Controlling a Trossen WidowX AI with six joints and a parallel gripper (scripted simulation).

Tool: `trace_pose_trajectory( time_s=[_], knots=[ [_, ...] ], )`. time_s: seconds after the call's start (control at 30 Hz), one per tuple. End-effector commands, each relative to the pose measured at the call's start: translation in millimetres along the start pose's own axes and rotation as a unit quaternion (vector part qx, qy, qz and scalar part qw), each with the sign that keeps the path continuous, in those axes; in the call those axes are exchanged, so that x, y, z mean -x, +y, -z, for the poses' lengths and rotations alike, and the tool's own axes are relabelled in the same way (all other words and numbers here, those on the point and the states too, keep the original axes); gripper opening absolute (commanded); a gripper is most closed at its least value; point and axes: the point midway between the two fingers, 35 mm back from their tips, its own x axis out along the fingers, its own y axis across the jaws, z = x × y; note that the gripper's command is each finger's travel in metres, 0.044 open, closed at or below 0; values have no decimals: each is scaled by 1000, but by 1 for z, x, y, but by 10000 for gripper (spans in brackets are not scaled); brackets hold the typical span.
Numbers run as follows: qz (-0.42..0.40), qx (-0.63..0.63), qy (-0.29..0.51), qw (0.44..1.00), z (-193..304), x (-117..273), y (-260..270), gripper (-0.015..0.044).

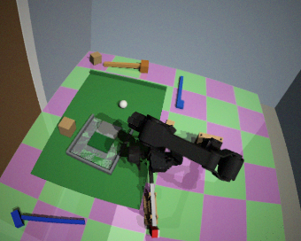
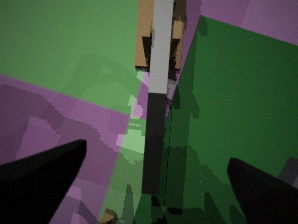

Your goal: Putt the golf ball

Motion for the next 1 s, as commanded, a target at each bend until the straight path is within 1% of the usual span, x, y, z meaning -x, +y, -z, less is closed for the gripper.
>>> trace_pose_trajectory(
  time_s=[0.0, 0.1, 0.27, 0.43, 0.63, 0.97],
  knots=[
    [3, 12, -12, 1000, 3, 2, 3, 440],
    [4, 14, -13, 1000, 4, -1, 2, 440],
    [7, 28, -21, 999, 8, -18, 2, 440],
    [7, 30, -22, 999, 9, -24, 2, 440],
    [8, 31, -23, 999, 13, -43, 2, 440],
    [8, 31, -23, 999, 15, -52, 1, 440]
  ],
)
